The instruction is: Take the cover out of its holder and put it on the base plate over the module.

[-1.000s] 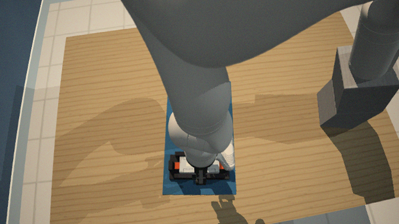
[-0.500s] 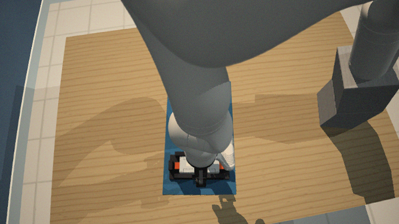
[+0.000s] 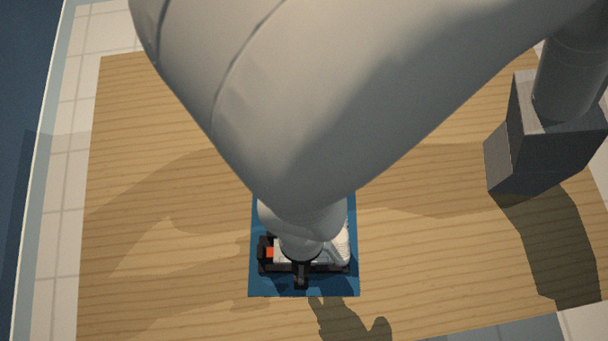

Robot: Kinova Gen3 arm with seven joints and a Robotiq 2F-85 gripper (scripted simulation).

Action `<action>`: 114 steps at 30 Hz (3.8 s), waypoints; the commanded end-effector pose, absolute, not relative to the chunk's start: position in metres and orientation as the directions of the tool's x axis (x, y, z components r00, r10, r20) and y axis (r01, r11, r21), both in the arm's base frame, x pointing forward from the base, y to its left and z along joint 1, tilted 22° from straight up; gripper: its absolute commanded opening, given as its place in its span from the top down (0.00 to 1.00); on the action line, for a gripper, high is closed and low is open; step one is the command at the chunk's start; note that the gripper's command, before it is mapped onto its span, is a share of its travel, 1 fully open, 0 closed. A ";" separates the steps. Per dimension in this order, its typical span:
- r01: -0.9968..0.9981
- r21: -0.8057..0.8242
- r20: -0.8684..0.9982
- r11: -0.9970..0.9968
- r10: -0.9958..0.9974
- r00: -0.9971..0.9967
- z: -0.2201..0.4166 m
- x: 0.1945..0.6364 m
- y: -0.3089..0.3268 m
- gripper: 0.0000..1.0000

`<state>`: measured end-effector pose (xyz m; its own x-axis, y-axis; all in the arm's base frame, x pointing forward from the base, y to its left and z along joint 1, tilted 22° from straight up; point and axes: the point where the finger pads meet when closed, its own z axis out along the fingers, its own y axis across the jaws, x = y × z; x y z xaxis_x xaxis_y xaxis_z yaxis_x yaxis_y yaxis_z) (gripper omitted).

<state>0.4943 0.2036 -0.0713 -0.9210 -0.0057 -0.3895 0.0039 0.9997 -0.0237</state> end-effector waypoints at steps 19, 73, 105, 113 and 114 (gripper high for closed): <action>0.005 -0.037 -0.380 0.999 -0.009 -0.925 -0.090 0.496 0.198 0.00; 0.005 -0.037 -0.380 0.999 -0.009 -0.925 -0.087 0.495 0.198 0.30; 0.005 -0.037 -0.380 0.999 -0.009 -0.925 -0.087 0.495 0.198 1.00; 0.005 -0.037 -0.380 0.999 -0.009 -0.925 -0.087 0.495 0.198 1.00; 0.005 -0.037 -0.380 0.999 -0.009 -0.925 -0.087 0.495 0.198 1.00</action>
<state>0.4950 0.1974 -0.0875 -0.9252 -0.0092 -0.3793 0.0056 0.9993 -0.0381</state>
